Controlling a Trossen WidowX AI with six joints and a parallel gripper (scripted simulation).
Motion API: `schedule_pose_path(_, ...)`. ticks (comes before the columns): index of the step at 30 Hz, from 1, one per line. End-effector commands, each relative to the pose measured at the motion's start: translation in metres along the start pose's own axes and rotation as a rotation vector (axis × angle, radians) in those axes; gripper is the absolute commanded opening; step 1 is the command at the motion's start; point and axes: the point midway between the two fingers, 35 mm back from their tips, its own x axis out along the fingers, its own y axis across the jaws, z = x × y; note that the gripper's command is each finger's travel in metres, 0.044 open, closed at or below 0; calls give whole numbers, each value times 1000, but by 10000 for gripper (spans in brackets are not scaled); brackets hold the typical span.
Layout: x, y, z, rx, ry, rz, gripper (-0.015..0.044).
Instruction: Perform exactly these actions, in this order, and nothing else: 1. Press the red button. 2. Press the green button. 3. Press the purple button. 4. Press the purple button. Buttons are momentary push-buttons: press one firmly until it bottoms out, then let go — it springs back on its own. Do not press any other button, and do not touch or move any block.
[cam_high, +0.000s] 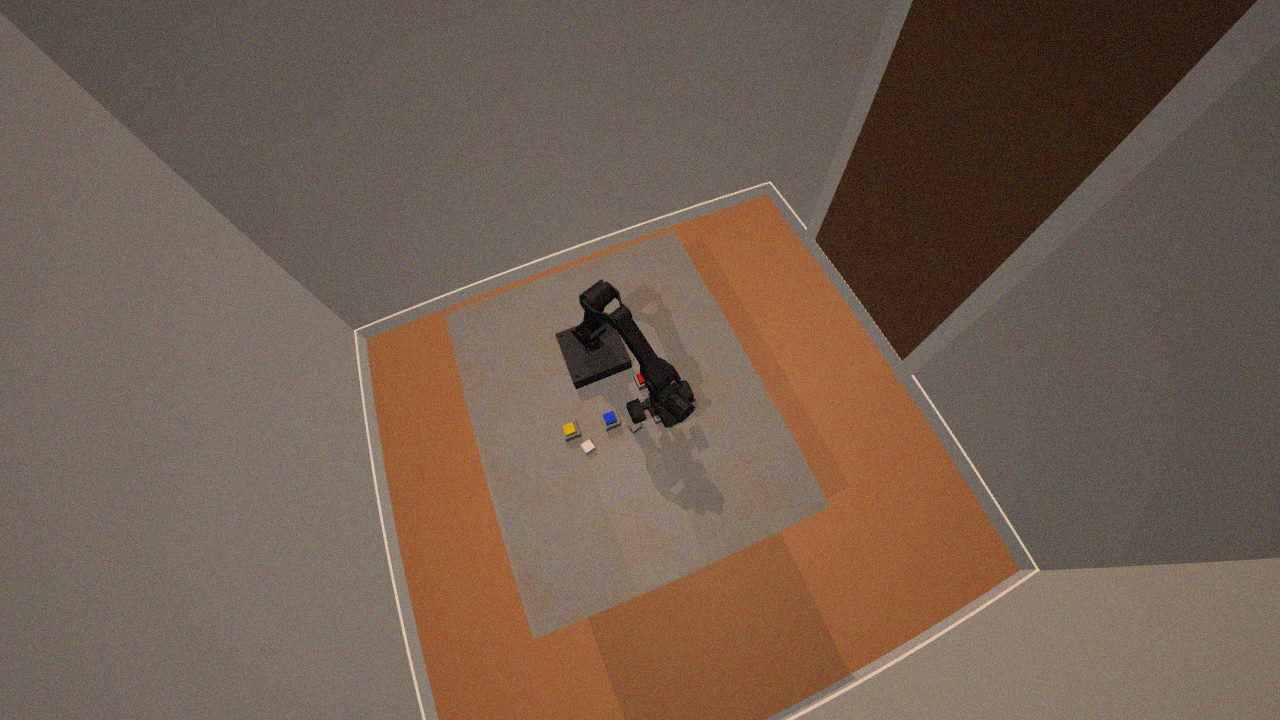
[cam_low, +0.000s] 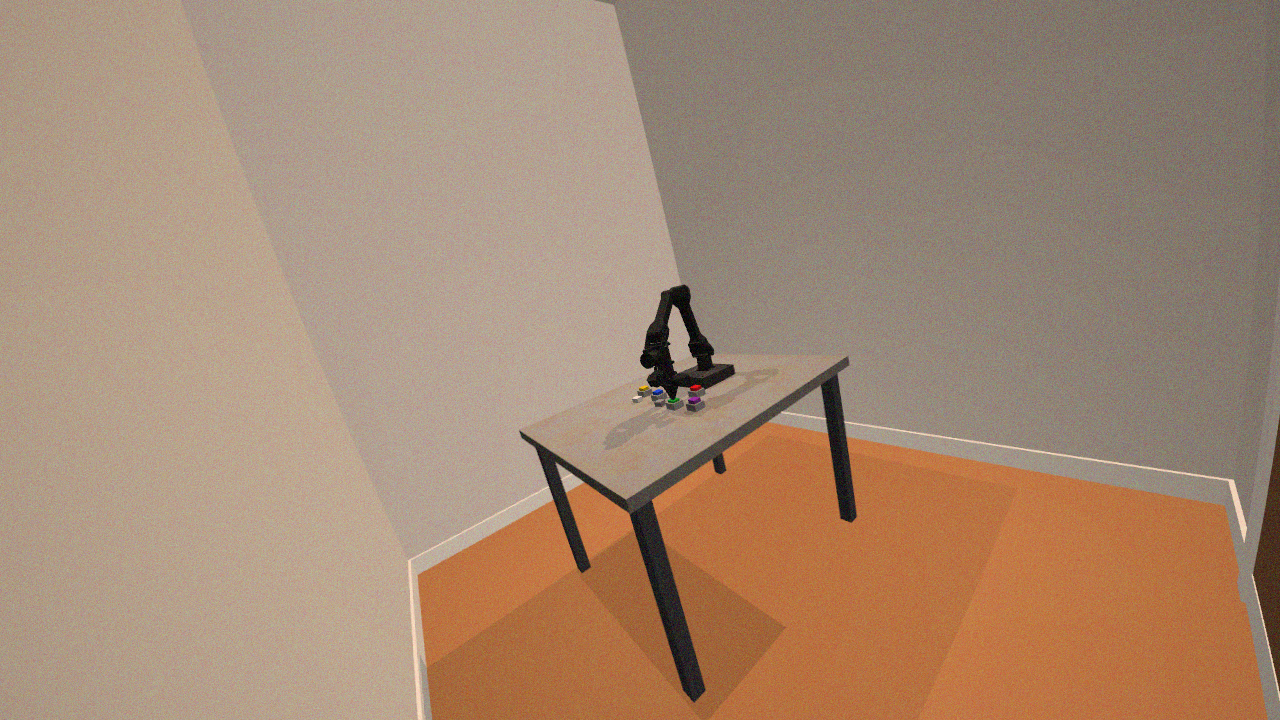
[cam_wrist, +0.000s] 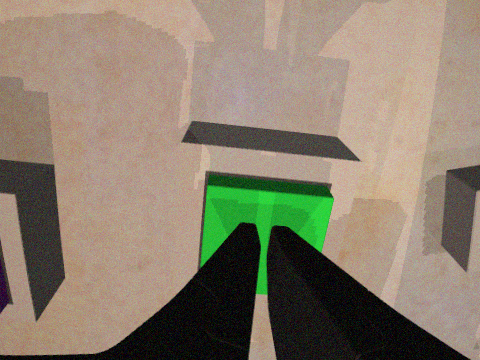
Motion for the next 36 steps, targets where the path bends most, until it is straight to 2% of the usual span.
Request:
schedule_pose_path(1,2,-1,-2,-3,5,-3,20)
schedule_pose_path(11,2,-1,-2,-3,5,-3,20)
schedule_pose_path(15,-29,0,-1,-2,4,-2,20)
schedule_pose_path(20,-34,0,-1,-3,4,-3,20)
schedule_pose_path(25,-91,0,-1,-3,4,-3,20)
schedule_pose_path(29,-93,0,-1,-3,4,-3,20)
schedule_pose_path(31,-94,10,-2,-3,4,-2,20)
schedule_pose_path(36,-94,84,-18,-3,6,6,20)
